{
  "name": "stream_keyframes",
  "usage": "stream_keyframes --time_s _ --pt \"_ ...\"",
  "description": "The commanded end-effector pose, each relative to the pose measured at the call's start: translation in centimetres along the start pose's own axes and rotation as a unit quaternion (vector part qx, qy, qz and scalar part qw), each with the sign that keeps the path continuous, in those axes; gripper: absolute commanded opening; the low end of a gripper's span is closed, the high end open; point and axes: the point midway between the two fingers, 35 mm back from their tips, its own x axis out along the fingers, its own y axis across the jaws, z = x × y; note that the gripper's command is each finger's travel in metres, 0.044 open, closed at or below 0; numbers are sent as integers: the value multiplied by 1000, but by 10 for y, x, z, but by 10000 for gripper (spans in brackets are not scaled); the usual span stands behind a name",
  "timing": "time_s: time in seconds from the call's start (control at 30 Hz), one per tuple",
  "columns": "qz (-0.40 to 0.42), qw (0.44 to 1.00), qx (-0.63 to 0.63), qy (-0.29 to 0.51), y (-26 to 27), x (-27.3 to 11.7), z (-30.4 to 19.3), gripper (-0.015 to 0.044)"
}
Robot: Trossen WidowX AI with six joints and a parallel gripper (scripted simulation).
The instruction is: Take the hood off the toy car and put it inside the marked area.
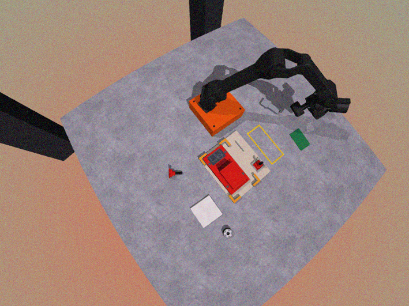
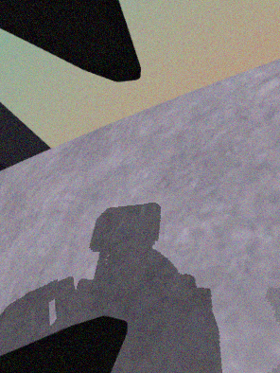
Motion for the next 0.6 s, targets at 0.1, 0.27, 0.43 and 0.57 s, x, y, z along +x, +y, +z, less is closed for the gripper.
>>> stream_keyframes --time_s 0.1,0.27,0.43,0.57 --pt "-22 998 -16 -65 -42 -50 39 440" --pt "-46 993 -27 -109 -77 -89 63 440" --pt "-77 985 -35 -147 -115 -129 80 440" --pt "-106 979 -40 -172 -148 -160 88 440"
